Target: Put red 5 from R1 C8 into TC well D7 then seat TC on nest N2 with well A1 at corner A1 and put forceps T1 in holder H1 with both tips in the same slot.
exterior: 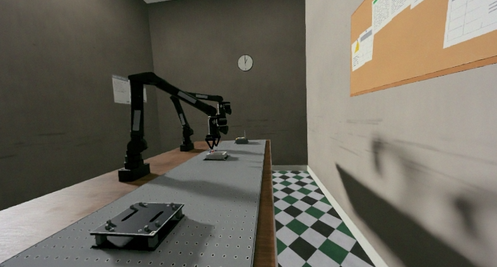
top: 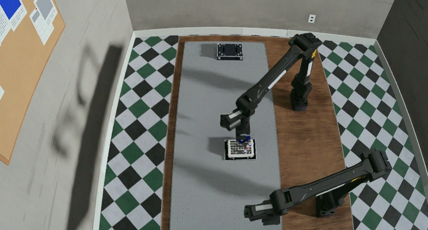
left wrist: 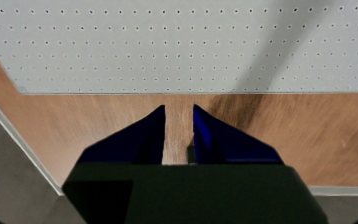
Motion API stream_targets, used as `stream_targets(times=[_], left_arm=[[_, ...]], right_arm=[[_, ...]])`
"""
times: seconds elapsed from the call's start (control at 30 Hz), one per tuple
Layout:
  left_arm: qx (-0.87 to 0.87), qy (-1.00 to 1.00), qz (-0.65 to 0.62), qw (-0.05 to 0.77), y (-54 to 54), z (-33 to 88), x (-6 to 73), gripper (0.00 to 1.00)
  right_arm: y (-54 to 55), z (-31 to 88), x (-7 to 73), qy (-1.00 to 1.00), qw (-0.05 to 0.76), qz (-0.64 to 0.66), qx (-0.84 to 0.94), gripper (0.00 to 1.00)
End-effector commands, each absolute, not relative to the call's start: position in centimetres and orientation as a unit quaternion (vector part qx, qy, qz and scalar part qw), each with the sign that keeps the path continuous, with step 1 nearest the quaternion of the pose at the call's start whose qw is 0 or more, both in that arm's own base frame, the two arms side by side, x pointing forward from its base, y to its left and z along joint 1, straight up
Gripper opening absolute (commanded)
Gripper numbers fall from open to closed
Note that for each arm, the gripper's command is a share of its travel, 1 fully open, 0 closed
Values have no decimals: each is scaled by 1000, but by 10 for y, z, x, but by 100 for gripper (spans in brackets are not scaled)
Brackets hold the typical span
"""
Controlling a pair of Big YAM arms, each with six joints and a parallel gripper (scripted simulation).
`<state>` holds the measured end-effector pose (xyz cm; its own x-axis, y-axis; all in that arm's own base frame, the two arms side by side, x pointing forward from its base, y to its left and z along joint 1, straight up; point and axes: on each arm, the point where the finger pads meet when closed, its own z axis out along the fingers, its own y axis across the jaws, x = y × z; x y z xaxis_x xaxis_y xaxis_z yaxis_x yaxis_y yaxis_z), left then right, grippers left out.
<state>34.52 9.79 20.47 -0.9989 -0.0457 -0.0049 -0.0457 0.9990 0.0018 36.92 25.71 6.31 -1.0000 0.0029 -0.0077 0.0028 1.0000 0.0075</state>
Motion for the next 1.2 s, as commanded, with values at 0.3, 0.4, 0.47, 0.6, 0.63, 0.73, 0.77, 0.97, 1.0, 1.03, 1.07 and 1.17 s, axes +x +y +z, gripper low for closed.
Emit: stream_targets(times=[0.3, 0.4, 0.47, 0.6, 0.63, 0.73, 0.77, 0.97, 1.0, 1.03, 1.07, 1.17], left_arm=[[-25, 1000, 4, 17, 100, 216, 355, 24], [-25, 1000, 4, 17, 100, 216, 355, 24], [-25, 1000, 4, 17, 100, 216, 355, 24], [-25, 1000, 4, 17, 100, 216, 355, 24], [-25, 1000, 4, 17, 100, 216, 355, 24], [-25, 1000, 4, 17, 100, 216, 355, 24], [-25, 1000, 4, 17, 100, 216, 355, 24], [-25, 1000, 4, 17, 100, 216, 355, 24], [-25, 1000, 4, 17, 100, 216, 355, 24], [-25, 1000, 4, 17, 100, 216, 355, 24], [-25, 1000, 4, 17, 100, 216, 355, 24], [-25, 1000, 4, 17, 100, 216, 355, 24]], right_arm=[[318, 54, 386, 1000, 20, 15, 5, 100], [319, 52, 384, 1000, 15, 11, 7, 100], [307, 44, 380, 1000, 5, 3, 14, 100], [310, 52, 379, 1000, 13, 11, 6, 100], [310, 52, 379, 1000, 13, 11, 6, 100], [305, 37, 377, 1000, 5, 3, 13, 100], [301, 31, 373, 1000, 0, -1, 14, 100], [299, 24, 373, 1000, 0, -1, 11, 100], [299, 23, 373, 1000, 0, -1, 11, 100], [298, 21, 373, 1000, 0, -1, 11, 100], [298, 19, 373, 1000, 0, -1, 11, 100], [297, 14, 374, 1000, 0, -1, 11, 100]])
